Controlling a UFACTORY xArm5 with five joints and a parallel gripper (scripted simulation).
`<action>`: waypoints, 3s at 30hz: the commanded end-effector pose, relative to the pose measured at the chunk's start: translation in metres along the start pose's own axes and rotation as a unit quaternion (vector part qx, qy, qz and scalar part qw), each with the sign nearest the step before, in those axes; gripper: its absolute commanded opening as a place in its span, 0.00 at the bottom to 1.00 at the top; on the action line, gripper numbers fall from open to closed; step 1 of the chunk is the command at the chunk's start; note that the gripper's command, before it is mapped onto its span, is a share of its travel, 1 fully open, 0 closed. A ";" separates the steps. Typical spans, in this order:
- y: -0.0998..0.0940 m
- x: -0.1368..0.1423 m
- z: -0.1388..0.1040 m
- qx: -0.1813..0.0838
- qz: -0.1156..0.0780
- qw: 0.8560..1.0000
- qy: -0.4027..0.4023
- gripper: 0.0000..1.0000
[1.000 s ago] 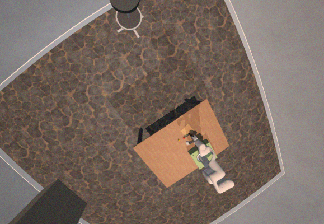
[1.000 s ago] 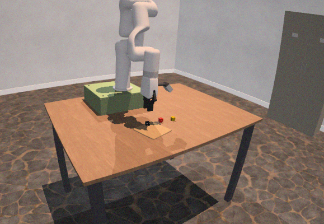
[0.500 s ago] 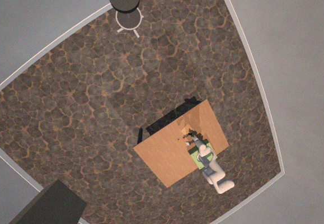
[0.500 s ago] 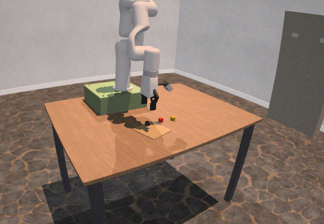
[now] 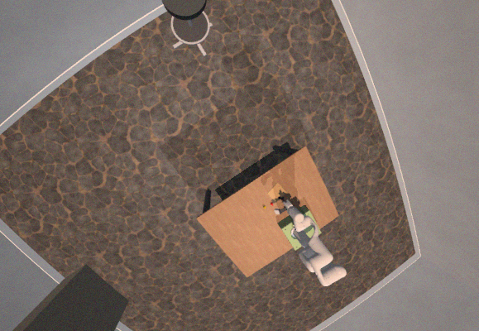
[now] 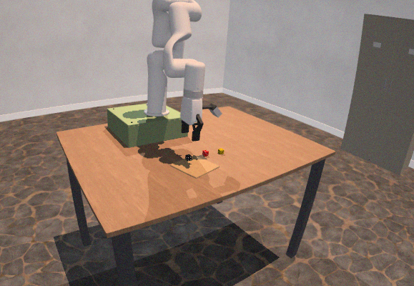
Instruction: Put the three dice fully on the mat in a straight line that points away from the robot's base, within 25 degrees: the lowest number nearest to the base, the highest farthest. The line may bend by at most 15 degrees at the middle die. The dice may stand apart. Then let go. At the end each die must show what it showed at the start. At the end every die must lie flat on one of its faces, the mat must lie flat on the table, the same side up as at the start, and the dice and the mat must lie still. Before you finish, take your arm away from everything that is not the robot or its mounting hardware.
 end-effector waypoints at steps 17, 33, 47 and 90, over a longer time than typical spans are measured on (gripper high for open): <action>0.004 0.012 0.051 -0.001 -0.002 0.971 0.241 1.00; 0.009 0.016 0.103 0.000 -0.003 0.885 0.466 1.00; 0.014 0.012 0.153 0.000 -0.004 0.761 0.649 1.00; 0.015 0.010 0.163 0.000 -0.004 0.729 0.684 0.36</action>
Point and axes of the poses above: the point where the finger pads meet when closed, its own y axis out along the fingers, its own x axis across the jaws, z = x × y, the point moved 2 cm from there along -y, back along the fingers, and after that the axes turned 9 degrees about -y, right-handed, at the moved point
